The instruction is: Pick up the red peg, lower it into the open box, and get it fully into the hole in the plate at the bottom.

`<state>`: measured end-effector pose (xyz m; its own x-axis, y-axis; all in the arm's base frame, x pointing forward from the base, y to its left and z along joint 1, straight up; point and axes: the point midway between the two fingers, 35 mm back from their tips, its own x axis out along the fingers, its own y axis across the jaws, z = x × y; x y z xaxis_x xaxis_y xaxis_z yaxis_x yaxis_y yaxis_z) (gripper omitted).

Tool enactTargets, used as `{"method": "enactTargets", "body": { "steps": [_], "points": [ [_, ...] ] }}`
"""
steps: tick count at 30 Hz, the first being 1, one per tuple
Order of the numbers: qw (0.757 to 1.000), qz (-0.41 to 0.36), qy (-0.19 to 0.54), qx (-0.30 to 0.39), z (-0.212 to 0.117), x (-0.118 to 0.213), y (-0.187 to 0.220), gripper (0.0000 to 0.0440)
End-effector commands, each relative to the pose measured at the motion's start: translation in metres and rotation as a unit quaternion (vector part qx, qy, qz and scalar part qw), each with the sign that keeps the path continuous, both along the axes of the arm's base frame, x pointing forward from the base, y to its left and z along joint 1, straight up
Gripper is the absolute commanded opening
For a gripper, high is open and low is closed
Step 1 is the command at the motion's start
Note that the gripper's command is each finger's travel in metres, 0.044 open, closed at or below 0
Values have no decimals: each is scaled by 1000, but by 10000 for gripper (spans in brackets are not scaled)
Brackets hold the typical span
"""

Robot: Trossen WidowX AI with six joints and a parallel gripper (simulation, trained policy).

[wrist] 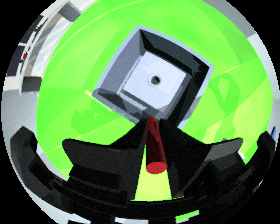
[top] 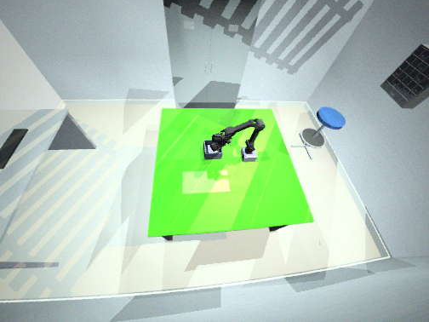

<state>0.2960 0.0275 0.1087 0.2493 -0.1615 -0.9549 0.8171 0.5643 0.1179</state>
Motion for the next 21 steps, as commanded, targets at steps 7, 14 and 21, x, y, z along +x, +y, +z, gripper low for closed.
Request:
{"method": "enactTargets", "body": {
  "steps": [7,14,21],
  "points": [
    [1000,-28,-1,6,-7,21,-30,1],
    [999,-44,6,15,-18,30,-46,6],
    [998,-51,21,25,-37,37,-55,7]
  ]
}}
